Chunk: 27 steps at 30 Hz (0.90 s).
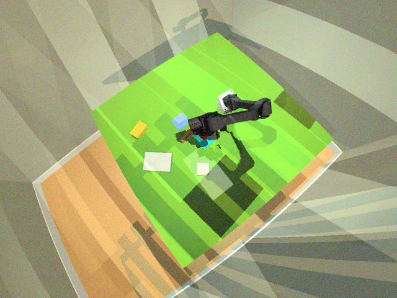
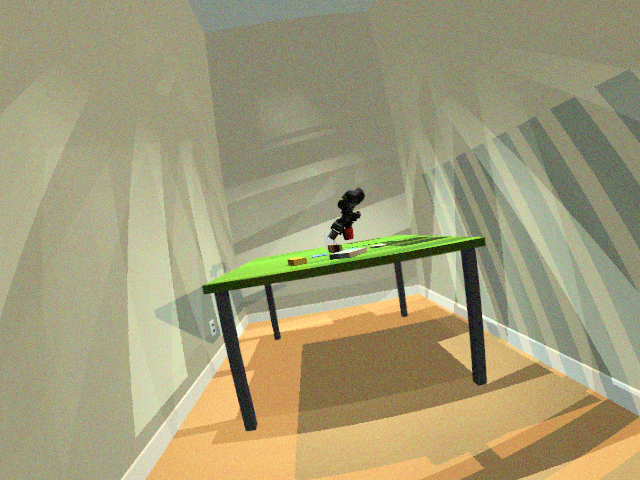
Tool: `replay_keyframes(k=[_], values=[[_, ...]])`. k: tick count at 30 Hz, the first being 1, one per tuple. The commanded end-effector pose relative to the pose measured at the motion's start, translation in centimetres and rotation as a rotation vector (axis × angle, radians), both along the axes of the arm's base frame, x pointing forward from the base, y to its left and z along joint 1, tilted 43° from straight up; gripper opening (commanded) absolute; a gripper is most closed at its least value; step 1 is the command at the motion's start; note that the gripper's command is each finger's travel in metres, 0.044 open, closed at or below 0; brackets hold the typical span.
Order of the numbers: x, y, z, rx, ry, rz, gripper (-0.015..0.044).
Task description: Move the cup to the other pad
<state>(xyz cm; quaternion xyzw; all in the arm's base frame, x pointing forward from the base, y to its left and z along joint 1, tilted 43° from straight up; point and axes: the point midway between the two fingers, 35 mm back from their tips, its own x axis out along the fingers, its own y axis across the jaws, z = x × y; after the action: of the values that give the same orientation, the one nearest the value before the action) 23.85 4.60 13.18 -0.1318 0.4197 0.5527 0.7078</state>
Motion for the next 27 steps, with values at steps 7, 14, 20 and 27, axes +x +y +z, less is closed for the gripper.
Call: replay_keyframes(k=[7,14,20,27], values=[[0.1,0.9,-0.9,0.004,0.002,-0.005,0.0],[0.1,1.5,-1.5,0.004,0.002,-0.005,0.0],[0.1,2.0,-2.1,0.004,0.001,-0.005,0.0],[0.2,2.6,-2.7,0.004,0.001,-0.005,0.0]])
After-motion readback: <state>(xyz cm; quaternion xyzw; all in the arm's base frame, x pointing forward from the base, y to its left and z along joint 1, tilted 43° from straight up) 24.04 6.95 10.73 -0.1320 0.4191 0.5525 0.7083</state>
